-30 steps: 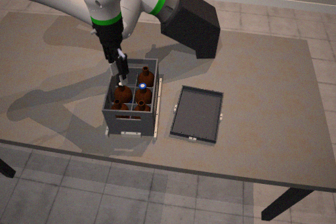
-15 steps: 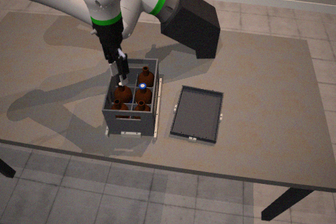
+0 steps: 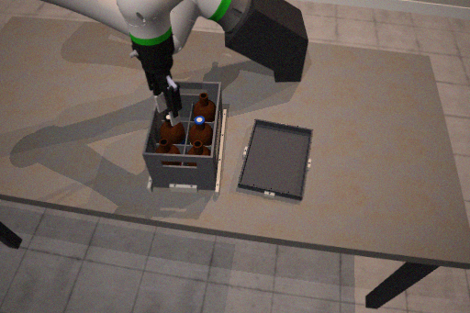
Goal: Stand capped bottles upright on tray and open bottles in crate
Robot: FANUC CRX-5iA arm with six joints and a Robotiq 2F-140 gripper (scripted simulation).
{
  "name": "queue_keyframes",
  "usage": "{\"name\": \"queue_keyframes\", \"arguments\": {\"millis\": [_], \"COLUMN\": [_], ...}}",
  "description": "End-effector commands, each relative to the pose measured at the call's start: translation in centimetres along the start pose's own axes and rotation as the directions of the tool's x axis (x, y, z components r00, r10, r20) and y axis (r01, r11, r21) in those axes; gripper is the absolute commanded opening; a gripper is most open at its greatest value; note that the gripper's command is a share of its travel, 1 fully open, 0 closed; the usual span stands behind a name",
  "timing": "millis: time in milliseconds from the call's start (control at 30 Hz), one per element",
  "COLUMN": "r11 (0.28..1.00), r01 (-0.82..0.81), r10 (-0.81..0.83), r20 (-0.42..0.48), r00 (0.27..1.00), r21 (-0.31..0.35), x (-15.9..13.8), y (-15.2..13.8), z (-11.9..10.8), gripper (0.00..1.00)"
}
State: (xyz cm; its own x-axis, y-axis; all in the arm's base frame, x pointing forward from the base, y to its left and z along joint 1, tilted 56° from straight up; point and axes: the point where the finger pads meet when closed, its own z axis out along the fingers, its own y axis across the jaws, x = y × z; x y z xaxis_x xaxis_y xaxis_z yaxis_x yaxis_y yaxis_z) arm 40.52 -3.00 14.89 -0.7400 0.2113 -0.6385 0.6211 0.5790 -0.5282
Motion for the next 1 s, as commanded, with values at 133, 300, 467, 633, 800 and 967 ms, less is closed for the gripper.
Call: {"name": "queue_keyframes", "arguments": {"millis": [133,300,467,633,800,967], "r11": [1.000,1.000,1.000,1.000,1.000,1.000], "r01": [0.000,0.000,0.000,0.000,0.000,0.000], "r10": [0.000,0.000,0.000,0.000,0.000,0.000], "r20": [0.000,0.000,0.000,0.000,0.000,0.000], "r00": [1.000,1.000,1.000,1.000,1.000,1.000], "r21": [-0.001,0.000,0.000,-0.001,0.000,0.000], "x": [0.0,0.0,0.0,0.0,0.0,0.0], "y": [0.0,0.0,0.0,0.0,0.0,0.0], "z": [0.6,1.2,1.9,2.2,2.8,3.3], "gripper": [0.38,0.38,0.38,0.38,0.38,0.38]}}
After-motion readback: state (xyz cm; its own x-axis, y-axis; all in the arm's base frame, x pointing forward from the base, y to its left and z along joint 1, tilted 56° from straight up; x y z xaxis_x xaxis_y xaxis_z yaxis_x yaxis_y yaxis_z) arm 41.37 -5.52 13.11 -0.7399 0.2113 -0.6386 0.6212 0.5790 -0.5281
